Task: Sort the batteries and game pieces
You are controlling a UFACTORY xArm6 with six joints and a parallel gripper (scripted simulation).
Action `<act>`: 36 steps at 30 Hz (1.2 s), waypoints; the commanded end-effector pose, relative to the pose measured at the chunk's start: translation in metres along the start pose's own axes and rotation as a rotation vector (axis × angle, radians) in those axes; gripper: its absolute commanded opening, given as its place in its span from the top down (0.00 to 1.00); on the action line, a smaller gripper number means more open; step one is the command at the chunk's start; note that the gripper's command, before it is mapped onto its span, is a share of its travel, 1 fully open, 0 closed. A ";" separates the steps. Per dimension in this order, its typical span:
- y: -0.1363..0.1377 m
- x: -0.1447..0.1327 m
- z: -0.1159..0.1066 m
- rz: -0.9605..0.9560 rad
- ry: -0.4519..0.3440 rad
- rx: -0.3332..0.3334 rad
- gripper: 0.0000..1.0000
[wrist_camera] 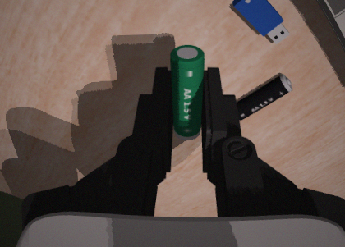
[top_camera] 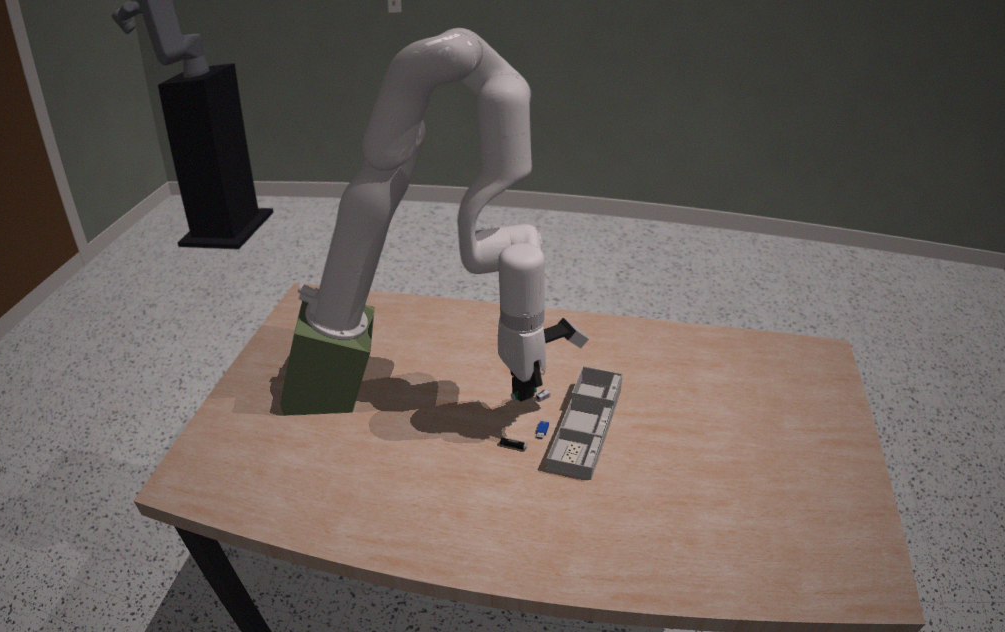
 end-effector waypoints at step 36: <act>0.067 0.100 -0.007 -0.742 -0.005 0.004 1.00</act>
Point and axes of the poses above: the point where the finger pads meet when closed, its own z axis out along the fingers, its own y axis across the jaws, x = y × z, the point moved 7 cm from there along -z, back along the fingers, and after that the axes turned 9 degrees about z, right-handed, at the moved point
